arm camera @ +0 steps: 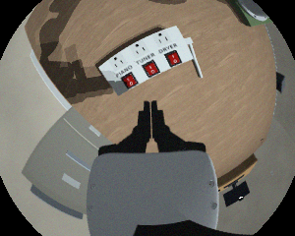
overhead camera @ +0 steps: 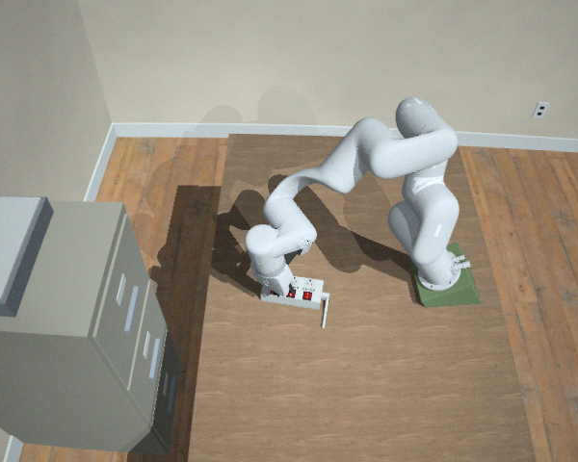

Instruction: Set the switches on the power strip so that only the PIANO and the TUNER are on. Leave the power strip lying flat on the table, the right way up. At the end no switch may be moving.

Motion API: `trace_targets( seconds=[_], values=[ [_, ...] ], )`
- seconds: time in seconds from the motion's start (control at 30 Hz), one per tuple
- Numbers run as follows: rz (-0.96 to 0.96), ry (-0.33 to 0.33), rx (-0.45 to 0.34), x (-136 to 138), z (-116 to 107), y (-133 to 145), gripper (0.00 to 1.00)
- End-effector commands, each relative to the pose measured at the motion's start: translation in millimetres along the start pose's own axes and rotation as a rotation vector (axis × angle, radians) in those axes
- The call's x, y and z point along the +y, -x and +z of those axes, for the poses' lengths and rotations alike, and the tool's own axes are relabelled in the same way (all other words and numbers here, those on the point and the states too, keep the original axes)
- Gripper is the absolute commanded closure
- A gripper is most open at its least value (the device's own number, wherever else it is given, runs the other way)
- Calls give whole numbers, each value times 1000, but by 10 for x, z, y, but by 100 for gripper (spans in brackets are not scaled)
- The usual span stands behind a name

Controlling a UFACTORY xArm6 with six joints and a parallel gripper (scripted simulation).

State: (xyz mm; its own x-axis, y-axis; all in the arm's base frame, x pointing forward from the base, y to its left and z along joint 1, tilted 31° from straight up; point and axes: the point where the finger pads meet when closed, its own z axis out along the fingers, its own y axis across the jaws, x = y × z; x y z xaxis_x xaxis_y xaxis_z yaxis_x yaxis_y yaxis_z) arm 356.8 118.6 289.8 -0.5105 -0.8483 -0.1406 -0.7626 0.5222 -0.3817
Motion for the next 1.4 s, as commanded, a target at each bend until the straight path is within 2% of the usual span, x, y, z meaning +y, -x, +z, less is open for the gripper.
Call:
trace_targets(
  seconds=[0.0,0.4,0.63,1.37],
  values=[
    [1,-2,-3,-8,-13,7,100],
    [1,-2,-3,-9,-7,9,100],
    [1,-2,-3,-21,473,110,100],
    [1,-2,-3,-21,479,110,100]
  ],
)
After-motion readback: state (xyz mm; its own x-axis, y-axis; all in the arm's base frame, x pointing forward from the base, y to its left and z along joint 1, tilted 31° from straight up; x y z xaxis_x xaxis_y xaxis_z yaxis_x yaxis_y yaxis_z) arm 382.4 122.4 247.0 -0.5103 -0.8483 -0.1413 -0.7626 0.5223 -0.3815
